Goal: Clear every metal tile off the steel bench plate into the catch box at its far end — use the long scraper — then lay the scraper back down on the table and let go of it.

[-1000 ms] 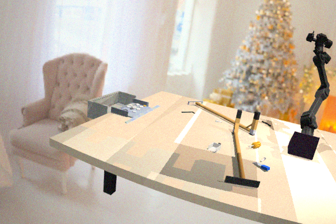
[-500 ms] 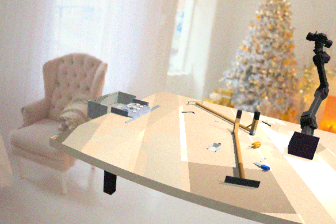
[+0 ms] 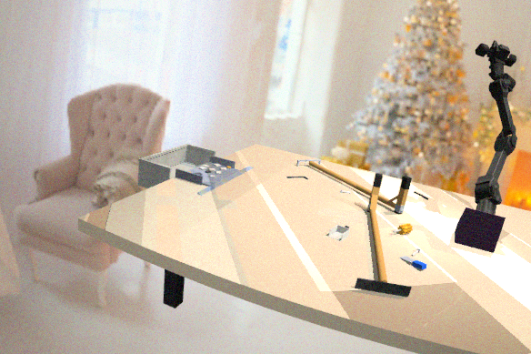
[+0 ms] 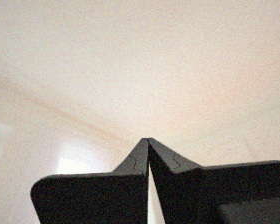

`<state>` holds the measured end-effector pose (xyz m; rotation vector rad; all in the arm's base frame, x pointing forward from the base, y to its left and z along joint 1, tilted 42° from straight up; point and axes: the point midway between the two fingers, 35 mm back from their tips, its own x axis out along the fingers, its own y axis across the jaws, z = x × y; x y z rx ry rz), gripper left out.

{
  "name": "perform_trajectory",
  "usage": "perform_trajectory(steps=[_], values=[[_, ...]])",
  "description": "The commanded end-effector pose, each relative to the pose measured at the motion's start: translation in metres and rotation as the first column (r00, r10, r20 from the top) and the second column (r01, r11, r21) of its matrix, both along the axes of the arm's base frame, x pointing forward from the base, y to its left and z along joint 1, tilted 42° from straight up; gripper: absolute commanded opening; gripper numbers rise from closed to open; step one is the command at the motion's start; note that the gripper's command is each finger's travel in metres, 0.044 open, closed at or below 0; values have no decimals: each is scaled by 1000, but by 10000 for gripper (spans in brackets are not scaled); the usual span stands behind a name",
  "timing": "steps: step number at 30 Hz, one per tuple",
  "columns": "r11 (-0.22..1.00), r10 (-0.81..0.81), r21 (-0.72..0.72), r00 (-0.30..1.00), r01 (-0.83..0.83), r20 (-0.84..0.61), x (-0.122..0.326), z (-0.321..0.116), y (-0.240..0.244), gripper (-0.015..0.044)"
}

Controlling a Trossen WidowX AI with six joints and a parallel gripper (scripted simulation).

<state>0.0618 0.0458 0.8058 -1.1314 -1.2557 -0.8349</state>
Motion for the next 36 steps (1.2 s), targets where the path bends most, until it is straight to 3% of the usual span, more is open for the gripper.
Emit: perform_trajectory(steps=[1,36], values=[[1000,24,-14,999,-24,-39,16,-2,12,0],[967,198,-84,915,-242,-350,123,-38,100,0]])
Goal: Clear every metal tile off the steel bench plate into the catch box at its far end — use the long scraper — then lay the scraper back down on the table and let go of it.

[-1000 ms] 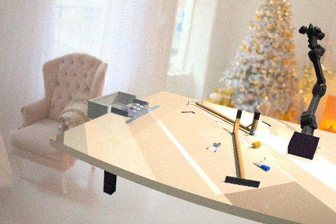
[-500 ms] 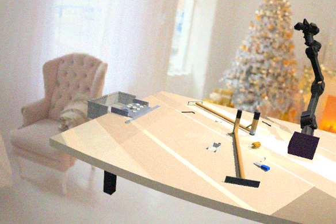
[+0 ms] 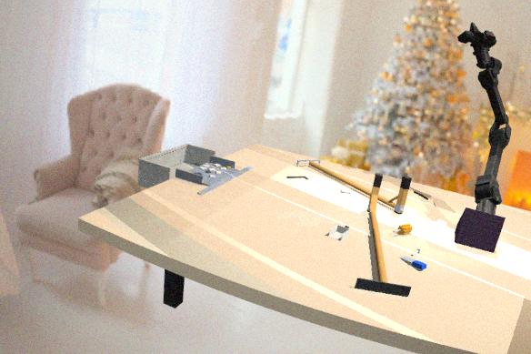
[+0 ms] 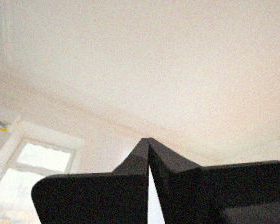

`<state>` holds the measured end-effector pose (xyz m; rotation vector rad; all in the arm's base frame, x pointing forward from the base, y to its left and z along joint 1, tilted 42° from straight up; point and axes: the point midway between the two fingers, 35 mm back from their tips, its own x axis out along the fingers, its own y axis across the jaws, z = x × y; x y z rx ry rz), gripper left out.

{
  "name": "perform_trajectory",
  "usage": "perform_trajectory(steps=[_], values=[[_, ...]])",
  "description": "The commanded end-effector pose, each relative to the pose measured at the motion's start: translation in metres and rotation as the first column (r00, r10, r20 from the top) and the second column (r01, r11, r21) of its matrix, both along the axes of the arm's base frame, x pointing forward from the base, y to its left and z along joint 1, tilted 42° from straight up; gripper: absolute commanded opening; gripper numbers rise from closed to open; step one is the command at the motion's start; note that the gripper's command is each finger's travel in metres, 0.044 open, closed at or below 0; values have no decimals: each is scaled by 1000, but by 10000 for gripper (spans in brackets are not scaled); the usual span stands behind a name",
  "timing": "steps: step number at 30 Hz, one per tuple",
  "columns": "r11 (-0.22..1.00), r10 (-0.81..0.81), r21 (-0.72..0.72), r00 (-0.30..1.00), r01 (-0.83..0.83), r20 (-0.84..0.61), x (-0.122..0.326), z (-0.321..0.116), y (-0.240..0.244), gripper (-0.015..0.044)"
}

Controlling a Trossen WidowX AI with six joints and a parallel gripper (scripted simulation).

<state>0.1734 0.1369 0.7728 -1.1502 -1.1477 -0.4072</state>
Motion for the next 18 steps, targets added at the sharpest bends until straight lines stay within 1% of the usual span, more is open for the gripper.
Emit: perform_trajectory(steps=[1,18], values=[[1000,18,-10,999,-19,-41,14,-6,11,0],[994,95,-42,975,-105,-201,60,-35,53,0]])
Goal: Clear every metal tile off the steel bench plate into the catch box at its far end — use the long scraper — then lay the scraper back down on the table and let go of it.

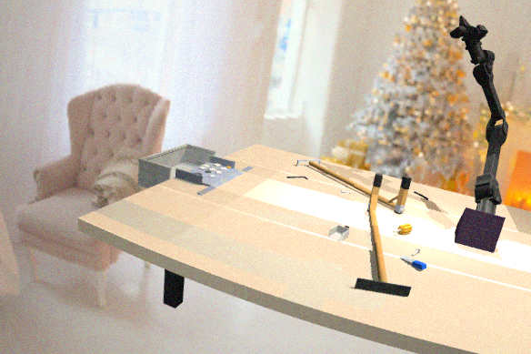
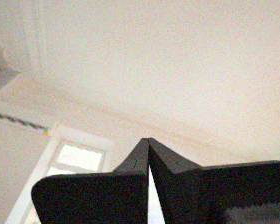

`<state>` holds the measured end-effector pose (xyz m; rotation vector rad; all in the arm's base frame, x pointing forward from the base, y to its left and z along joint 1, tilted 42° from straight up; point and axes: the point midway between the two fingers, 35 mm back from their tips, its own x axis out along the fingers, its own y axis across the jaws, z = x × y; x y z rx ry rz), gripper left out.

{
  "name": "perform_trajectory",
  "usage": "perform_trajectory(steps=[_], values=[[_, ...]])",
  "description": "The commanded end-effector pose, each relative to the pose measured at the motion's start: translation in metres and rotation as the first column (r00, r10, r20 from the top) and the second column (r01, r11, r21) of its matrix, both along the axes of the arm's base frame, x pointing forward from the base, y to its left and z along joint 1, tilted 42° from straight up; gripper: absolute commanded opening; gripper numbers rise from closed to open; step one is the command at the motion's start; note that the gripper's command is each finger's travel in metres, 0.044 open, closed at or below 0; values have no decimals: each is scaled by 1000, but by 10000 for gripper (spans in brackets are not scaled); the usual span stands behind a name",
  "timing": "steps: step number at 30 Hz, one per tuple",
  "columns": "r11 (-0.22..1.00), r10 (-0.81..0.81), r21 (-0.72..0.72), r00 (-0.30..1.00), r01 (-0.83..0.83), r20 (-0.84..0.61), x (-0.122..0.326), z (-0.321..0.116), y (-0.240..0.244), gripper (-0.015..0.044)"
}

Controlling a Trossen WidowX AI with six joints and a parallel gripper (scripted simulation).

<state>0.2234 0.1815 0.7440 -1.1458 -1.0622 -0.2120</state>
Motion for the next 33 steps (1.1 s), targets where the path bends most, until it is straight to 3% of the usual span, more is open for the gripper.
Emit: perform_trajectory(steps=[1,33], values=[[1000,15,-9,999,-15,-42,13,-8,11,0],[989,119,-45,929,-144,-349,88,-81,85,0]])
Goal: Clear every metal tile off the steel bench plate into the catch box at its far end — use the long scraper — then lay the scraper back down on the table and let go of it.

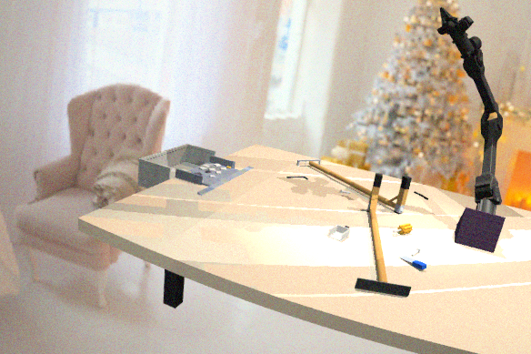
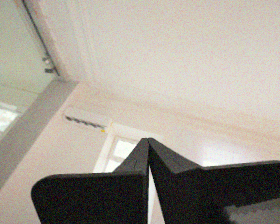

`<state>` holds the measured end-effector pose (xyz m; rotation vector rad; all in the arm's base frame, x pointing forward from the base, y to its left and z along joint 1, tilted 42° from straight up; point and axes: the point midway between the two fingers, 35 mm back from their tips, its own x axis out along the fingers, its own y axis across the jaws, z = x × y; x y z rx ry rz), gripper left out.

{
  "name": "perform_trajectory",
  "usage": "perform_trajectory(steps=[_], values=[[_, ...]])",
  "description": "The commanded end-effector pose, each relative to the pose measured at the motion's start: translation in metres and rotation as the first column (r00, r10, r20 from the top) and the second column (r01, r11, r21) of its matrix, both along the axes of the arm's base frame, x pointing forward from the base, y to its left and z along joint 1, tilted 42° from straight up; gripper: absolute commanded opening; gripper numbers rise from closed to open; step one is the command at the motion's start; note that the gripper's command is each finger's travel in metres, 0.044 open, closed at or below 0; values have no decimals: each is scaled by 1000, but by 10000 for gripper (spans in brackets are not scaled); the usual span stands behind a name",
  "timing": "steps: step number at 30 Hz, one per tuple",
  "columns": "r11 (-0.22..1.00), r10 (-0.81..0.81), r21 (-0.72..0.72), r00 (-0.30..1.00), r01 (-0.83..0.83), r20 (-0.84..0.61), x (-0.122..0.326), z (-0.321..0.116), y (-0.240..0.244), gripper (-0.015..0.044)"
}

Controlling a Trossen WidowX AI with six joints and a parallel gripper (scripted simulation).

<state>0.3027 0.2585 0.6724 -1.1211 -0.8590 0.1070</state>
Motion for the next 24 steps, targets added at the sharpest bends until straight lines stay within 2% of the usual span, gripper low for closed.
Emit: perform_trajectory(steps=[1,24], values=[[1000,8,-8,999,-9,-43,11,-12,10,0],[997,55,-36,962,-67,-269,53,-75,57,0]])
